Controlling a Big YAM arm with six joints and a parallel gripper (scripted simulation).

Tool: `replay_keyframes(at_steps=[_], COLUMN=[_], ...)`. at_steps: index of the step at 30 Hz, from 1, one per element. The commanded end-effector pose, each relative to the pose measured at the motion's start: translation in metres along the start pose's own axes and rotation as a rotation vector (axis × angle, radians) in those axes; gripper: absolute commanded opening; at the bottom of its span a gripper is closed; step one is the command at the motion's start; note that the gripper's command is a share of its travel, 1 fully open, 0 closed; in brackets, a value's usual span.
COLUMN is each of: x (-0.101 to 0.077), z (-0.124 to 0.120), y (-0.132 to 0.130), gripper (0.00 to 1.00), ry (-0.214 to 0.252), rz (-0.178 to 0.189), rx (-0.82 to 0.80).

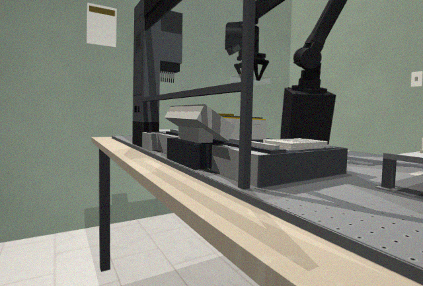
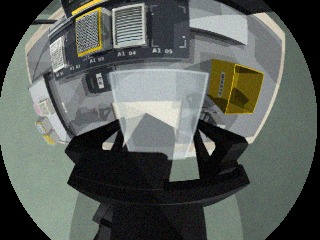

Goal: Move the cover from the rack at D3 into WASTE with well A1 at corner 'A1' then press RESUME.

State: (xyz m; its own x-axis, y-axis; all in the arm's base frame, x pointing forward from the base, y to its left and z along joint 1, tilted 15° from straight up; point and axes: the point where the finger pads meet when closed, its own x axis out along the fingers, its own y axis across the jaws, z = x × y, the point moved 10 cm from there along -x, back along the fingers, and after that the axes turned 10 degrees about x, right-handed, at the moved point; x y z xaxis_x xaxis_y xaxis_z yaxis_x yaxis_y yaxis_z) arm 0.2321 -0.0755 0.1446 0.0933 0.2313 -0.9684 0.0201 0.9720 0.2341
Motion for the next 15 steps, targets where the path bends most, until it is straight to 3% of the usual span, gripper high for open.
replay_keyframes(at_steps=[1,8,15], x=[-0.014,-0.014,-0.015], z=[0.025,0.025,0.029], y=[-0.003,-0.003,-0.045], gripper=[0.0,0.0,0.0], ry=[-0.06,-0.06,-0.061], rz=[-0.016,-0.016,-0.023], rx=[-0.042,-0.042,-0.025])
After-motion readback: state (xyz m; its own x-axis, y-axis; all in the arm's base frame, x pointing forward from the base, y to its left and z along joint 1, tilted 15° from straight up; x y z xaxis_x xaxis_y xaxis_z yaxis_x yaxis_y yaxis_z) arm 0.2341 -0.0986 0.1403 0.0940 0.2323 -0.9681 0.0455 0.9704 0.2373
